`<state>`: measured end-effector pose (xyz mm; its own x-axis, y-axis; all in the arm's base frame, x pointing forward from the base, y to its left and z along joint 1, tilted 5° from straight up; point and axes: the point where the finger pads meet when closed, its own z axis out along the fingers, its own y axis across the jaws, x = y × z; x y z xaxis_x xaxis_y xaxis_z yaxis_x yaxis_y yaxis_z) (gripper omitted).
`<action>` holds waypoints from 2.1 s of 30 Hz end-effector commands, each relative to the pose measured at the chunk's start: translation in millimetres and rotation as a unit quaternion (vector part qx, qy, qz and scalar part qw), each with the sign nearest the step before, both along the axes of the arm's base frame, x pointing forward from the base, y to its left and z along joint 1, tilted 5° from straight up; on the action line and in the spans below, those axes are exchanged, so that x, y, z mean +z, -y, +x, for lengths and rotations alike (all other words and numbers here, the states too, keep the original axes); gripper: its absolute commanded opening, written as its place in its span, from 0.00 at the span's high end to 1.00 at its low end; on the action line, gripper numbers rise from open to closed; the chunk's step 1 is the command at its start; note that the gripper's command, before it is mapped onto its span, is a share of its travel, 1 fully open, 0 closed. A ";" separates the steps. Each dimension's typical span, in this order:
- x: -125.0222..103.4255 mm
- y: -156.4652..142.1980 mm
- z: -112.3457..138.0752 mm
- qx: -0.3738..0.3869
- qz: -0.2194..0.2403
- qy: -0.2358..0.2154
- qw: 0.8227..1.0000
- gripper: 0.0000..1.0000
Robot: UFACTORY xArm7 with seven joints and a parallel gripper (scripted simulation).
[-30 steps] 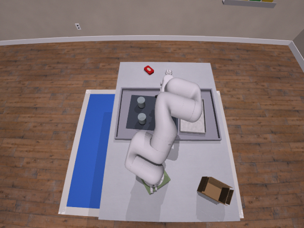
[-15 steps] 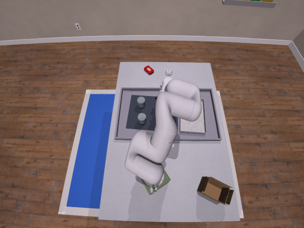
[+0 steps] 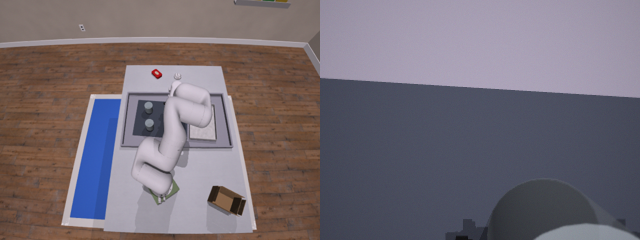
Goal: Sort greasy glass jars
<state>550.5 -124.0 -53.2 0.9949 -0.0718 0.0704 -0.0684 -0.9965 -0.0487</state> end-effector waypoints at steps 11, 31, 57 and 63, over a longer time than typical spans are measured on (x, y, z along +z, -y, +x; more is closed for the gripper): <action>1.8 0.5 1.6 0.000 -0.001 0.002 1.000 0.14; 1.8 0.5 1.6 0.000 -0.001 0.002 1.000 0.17; 1.8 0.5 1.6 0.000 -0.001 0.002 1.000 0.23; 1.8 0.5 1.6 0.000 -0.001 0.002 1.000 0.23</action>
